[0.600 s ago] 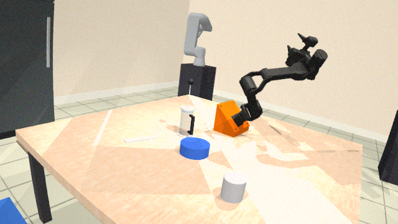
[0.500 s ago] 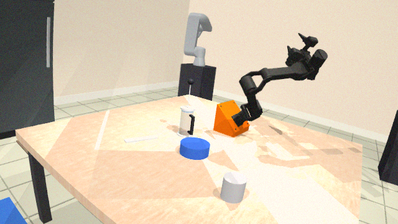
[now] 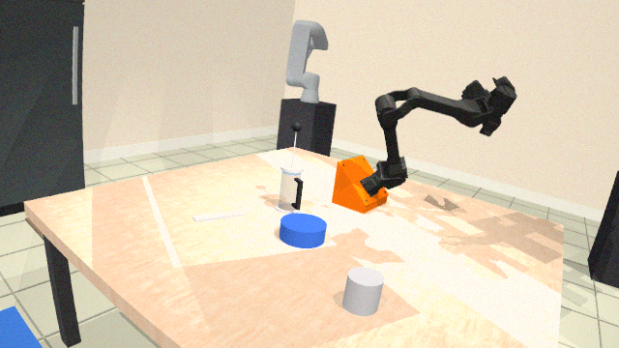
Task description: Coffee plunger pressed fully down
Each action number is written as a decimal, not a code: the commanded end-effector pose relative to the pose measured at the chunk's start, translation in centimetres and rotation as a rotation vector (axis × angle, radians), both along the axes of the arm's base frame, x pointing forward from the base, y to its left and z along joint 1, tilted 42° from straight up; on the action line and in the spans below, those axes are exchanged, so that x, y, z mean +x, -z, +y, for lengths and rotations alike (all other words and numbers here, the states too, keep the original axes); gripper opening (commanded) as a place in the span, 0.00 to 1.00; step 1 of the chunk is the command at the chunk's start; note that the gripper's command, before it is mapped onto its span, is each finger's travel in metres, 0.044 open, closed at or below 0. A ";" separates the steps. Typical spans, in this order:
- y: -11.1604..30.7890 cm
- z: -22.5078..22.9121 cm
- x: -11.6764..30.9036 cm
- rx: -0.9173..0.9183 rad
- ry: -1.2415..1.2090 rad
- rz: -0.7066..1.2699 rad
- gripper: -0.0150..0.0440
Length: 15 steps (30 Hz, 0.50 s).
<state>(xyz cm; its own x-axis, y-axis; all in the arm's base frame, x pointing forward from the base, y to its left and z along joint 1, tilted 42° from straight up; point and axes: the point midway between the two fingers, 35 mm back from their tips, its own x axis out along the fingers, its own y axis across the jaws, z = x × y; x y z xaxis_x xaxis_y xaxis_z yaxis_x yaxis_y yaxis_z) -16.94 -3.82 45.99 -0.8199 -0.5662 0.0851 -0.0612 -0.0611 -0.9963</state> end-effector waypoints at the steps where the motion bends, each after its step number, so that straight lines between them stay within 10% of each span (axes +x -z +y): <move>1: -0.1 3.2 -1.1 -0.103 0.154 -0.045 1.00; 15: 1.8 17.4 -0.3 -0.351 0.771 -0.049 1.00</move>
